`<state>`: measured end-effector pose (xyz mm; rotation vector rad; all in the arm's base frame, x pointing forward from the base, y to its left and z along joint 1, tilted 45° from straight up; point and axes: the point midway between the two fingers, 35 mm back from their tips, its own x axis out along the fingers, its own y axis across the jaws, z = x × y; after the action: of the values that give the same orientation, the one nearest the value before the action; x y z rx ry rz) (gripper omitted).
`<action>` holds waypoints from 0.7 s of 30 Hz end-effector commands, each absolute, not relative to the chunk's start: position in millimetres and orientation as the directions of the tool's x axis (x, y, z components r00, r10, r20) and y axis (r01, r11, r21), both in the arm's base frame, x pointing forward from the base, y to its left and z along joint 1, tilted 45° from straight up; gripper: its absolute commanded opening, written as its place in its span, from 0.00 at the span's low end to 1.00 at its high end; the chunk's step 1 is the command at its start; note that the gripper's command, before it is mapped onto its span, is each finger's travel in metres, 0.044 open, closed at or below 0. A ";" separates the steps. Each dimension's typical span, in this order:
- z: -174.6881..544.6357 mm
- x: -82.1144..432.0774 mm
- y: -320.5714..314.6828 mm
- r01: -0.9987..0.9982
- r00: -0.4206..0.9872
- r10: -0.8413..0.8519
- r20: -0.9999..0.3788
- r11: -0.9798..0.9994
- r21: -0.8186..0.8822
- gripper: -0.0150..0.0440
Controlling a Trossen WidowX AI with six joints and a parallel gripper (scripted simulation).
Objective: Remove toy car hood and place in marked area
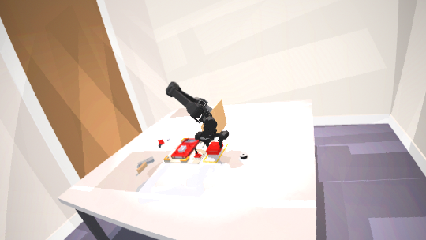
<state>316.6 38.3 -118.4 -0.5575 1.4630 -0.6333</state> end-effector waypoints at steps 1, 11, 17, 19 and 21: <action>-121.3 314.7 35.5 0.044 0.000 -0.696 -0.718 0.717 -0.695 0.25; -124.8 314.7 32.0 0.044 0.000 -0.696 -0.718 0.717 -0.696 0.25; -126.9 314.6 29.9 0.044 0.000 -0.696 -0.718 0.717 -0.696 0.25; -127.6 314.6 29.2 0.044 0.000 -0.696 -0.718 0.717 -0.696 0.25; -128.3 314.5 28.5 0.044 0.000 -0.696 -0.718 0.717 -0.696 0.25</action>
<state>316.8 31.2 -125.6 -0.5573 1.4619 -0.6337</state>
